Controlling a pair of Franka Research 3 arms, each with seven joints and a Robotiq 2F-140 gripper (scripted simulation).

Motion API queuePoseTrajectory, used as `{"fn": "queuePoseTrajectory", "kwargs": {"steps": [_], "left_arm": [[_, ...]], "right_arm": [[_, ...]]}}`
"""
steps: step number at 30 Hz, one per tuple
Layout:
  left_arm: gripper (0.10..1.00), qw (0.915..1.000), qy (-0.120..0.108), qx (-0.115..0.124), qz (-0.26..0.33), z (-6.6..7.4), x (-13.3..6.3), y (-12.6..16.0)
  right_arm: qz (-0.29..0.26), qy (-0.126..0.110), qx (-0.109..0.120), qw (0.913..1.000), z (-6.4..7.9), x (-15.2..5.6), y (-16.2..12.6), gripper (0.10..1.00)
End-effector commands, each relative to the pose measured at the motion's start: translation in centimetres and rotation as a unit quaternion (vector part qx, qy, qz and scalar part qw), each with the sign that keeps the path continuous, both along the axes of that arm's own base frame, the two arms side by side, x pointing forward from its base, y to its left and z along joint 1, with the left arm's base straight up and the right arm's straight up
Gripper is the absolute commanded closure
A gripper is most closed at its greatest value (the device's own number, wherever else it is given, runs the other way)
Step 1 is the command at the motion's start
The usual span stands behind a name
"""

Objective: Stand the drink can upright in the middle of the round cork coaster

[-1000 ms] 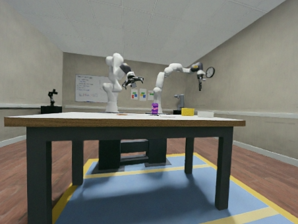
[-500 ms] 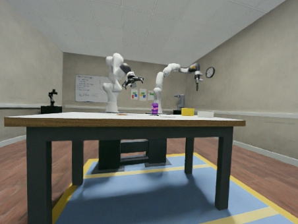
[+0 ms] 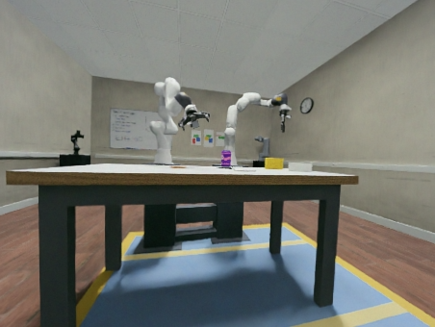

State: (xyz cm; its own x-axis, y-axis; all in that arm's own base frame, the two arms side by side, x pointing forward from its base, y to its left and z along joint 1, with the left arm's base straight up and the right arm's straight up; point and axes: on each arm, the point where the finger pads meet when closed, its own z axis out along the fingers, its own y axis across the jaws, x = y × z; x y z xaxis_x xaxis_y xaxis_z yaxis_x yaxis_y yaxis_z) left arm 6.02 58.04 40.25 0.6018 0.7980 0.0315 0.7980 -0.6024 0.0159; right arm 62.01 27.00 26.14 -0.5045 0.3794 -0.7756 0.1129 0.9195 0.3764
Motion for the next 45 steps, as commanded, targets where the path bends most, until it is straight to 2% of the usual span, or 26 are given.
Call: {"fn": "queuePoseTrajectory", "kwargs": {"steps": [1,14,38,41,43,45], "left_arm": [[0.098,0.9992,0.005,-0.002,-0.039,0.2,-1.7,-0.7],[0.098,0.9982,0.016,-0.006,-0.058,1.0,-6.9,-2.5],[0.098,0.9981,0.016,-0.007,-0.059,1.0,-7.2,-2.6],[0.098,0.9981,0.016,-0.007,-0.059,1.0,-7.2,-2.6],[0.098,0.9981,0.016,-0.007,-0.059,1.0,-7.2,-2.6],[0.098,0.9981,0.016,-0.007,-0.059,1.0,-7.2,-2.6]], "right_arm": [[0.0,0.0,0.0,1.0,0.0,0.0,0.0,0.098],[0.0,0.0,0.0,1.0,0.0,0.0,0.0,0.098],[-0.003,-0.001,0.002,1.0,0.1,0.1,0.1,0.098],[-0.036,-0.005,0.029,0.9989,1.1,1.5,0.6,0.098],[-0.086,-0.009,0.069,0.9938,2.5,3.2,1.3,0.098],[-0.153,-0.005,0.12,0.981,3.7,5.1,2.1,0.098]]}}
